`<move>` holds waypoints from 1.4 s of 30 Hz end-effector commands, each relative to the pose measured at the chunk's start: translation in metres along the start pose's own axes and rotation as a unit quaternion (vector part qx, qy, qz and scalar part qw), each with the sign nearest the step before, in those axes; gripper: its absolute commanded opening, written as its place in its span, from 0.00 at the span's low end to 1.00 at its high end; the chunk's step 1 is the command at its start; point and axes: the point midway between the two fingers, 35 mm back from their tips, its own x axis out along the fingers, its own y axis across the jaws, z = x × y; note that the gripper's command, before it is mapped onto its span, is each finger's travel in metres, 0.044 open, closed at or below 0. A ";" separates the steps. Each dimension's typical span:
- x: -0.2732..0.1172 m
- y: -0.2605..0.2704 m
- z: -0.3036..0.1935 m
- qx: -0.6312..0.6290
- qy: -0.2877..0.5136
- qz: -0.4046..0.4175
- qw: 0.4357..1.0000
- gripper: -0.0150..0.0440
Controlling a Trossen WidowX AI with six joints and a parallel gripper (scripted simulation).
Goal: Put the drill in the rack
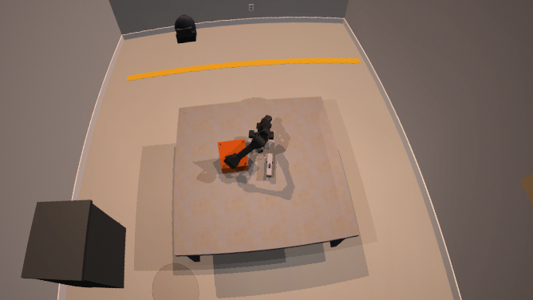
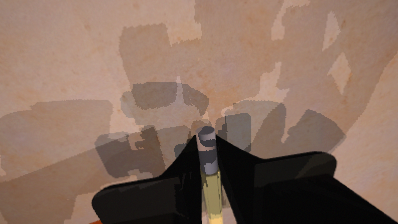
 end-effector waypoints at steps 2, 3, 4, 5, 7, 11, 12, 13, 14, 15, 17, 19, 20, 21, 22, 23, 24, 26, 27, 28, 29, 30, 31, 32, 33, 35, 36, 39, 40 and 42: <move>0.007 0.000 -0.001 -0.004 0.003 -0.001 1.000 0.25; 0.008 0.000 -0.001 -0.004 0.003 -0.001 1.000 0.25; 0.009 0.000 -0.001 -0.004 0.003 -0.001 1.000 0.25; 0.010 0.000 -0.001 -0.004 0.003 -0.001 1.000 0.25; 0.012 0.000 0.000 -0.004 0.003 -0.001 1.000 0.25; 0.017 0.000 0.000 -0.004 0.003 -0.002 1.000 0.25; 0.018 0.000 -0.001 -0.004 0.004 -0.002 1.000 0.25; 0.019 0.000 -0.001 -0.004 0.004 -0.002 1.000 0.25; 0.020 0.000 -0.001 -0.004 0.004 -0.002 1.000 0.25; 0.021 0.000 -0.001 -0.004 0.004 -0.002 1.000 0.25; 0.023 0.000 -0.001 -0.004 0.004 -0.002 1.000 0.25; 0.025 0.000 -0.001 -0.004 0.004 -0.002 1.000 0.25; 0.026 0.000 -0.001 -0.004 0.004 -0.002 1.000 0.25; 0.027 0.000 -0.002 -0.004 0.004 -0.002 1.000 0.25; 0.028 0.001 -0.002 -0.004 0.004 -0.002 1.000 0.25; 0.028 0.001 -0.002 -0.004 0.004 -0.002 1.000 0.25; 0.028 0.001 -0.002 -0.004 0.004 -0.002 1.000 0.25; 0.029 0.001 -0.002 -0.004 0.004 -0.002 1.000 0.25; 0.029 0.001 -0.002 -0.004 0.004 -0.002 1.000 0.25; 0.029 0.001 -0.002 -0.004 0.004 -0.002 1.000 0.25; 0.029 0.001 -0.002 -0.004 0.004 -0.002 1.000 0.25; 0.029 0.001 -0.003 -0.004 0.004 -0.002 1.000 0.25; 0.022 0.001 0.002 -0.005 -0.002 -0.005 1.000 0.30; 0.022 0.001 0.002 -0.005 -0.002 -0.005 1.000 0.34; 0.022 0.001 0.002 -0.005 -0.002 -0.005 1.000 0.39; 0.022 0.001 0.002 -0.005 -0.002 -0.005 1.000 0.48; 0.022 0.001 0.002 -0.005 -0.002 -0.005 1.000 0.52; 0.022 0.001 0.002 -0.005 -0.002 -0.005 1.000 0.65; 0.022 0.001 0.002 -0.005 -0.002 -0.005 1.000 0.70; 0.022 0.001 0.002 -0.005 -0.002 -0.005 1.000 0.79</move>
